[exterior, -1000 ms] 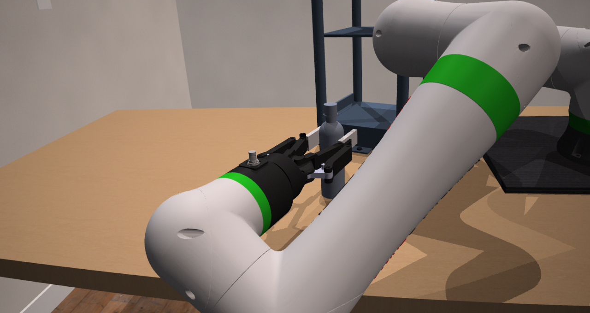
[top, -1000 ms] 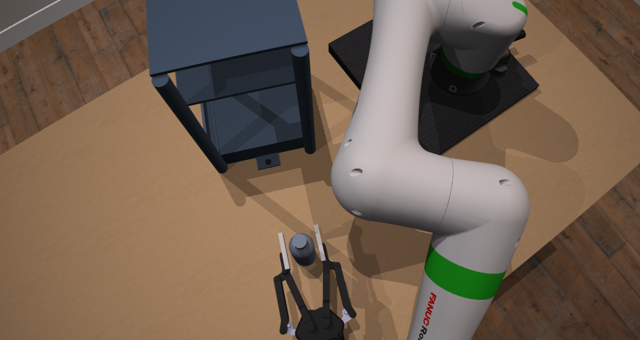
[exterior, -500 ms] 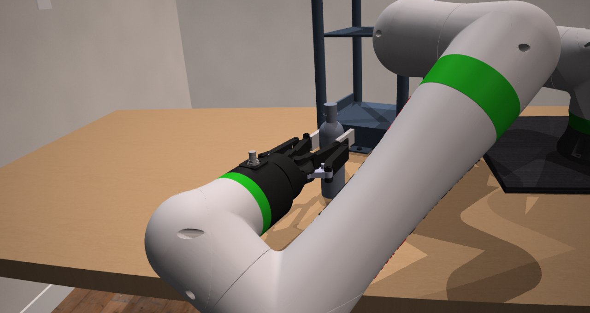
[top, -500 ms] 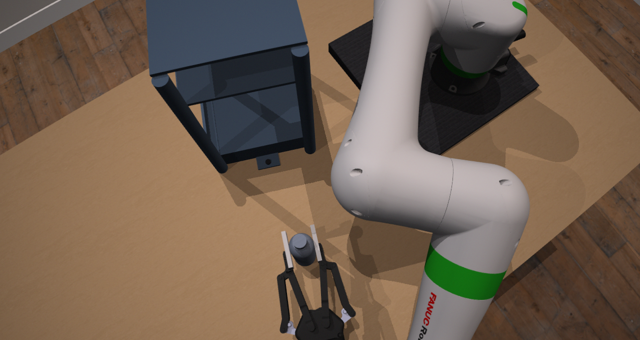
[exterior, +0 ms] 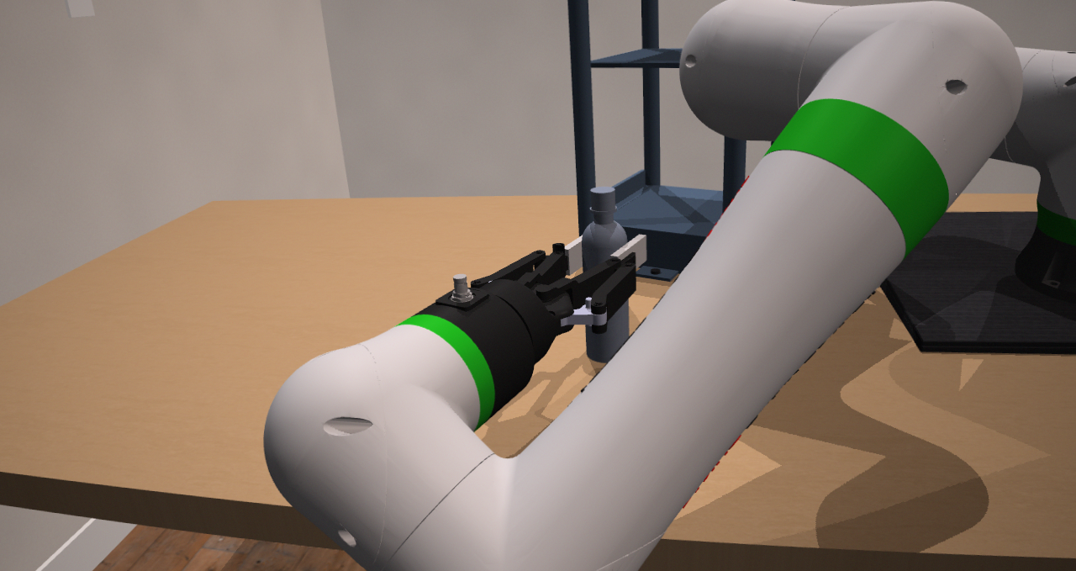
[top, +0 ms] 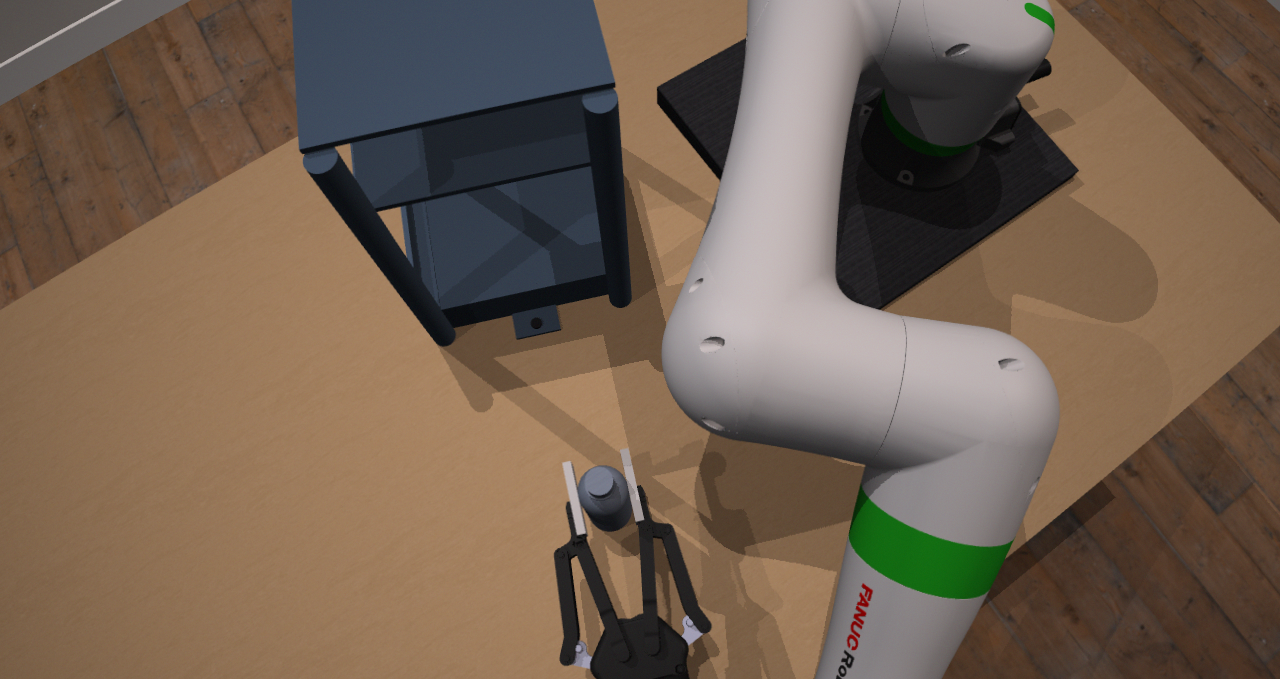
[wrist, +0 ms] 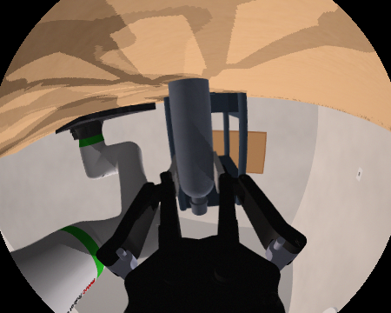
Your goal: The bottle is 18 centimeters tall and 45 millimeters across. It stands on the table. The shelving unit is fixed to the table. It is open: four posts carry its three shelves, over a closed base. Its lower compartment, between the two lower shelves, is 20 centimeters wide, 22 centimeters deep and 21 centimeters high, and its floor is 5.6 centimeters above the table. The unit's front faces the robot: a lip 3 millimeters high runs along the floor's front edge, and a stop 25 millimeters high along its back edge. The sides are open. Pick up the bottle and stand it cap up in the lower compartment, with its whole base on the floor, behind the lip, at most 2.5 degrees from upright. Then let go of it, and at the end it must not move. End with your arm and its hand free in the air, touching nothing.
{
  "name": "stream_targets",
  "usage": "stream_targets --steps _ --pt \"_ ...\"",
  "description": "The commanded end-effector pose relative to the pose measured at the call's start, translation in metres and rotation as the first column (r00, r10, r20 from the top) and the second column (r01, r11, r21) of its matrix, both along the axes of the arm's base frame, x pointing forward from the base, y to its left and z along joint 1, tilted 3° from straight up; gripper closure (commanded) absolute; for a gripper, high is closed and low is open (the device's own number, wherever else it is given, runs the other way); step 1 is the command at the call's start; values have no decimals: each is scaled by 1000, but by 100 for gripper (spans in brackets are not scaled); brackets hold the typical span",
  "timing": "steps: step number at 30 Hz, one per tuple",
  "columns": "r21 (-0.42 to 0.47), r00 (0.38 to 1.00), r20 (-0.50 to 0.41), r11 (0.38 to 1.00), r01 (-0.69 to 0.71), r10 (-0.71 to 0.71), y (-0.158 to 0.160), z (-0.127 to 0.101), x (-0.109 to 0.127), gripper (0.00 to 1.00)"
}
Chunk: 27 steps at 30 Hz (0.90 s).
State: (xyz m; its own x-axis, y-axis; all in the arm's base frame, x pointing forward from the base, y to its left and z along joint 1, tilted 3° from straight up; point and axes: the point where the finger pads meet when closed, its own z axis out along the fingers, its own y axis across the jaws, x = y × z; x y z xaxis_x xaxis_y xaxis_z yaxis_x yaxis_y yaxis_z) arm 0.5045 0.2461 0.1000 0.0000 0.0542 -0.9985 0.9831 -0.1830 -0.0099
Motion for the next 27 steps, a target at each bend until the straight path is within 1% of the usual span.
stream_targets --steps 1,20,27 --pt "0 1000 0 1000 0 0 0 0 0 100" --pt "0 1000 0 1000 0 0 0 1 0 100" --pt "0 1000 0 1000 0 0 0 7 0 100"
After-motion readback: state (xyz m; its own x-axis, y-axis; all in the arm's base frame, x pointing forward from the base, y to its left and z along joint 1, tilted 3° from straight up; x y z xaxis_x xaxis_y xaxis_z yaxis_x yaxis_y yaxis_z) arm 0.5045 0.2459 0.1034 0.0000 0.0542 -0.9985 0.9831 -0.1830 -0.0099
